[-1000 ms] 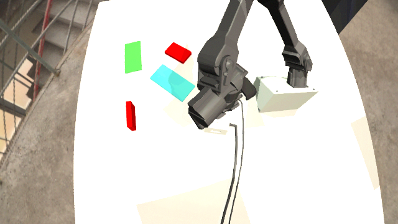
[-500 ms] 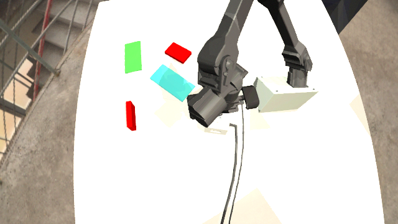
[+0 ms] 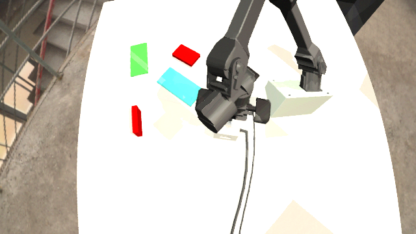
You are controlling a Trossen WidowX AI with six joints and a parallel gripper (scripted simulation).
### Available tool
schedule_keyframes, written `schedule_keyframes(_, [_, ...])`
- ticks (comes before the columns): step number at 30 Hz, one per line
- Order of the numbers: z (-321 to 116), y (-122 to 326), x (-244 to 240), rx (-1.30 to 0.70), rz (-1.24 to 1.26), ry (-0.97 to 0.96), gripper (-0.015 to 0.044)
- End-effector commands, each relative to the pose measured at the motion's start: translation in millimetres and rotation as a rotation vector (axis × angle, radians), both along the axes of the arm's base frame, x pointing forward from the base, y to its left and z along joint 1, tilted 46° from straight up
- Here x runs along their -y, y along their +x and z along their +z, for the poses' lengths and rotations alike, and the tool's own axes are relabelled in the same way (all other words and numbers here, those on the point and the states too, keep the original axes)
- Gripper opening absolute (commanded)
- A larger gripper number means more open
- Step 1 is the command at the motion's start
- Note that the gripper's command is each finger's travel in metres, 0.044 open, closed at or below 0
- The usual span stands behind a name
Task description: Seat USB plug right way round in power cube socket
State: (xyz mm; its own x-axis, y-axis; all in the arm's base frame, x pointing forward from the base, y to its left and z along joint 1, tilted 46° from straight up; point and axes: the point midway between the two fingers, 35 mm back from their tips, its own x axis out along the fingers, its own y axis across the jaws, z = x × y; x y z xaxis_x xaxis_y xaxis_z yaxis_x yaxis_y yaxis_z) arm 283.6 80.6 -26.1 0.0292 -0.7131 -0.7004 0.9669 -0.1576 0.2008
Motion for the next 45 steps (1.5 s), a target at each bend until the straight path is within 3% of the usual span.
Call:
schedule_keyframes(1, [-0.4, -0.2, 0.2, 0.029, -0.029, 0.001, 0.0000])
schedule_keyframes(45, [-2.6, 0.5, 3.3, 0.012, -0.012, 0.000, 0.0000])
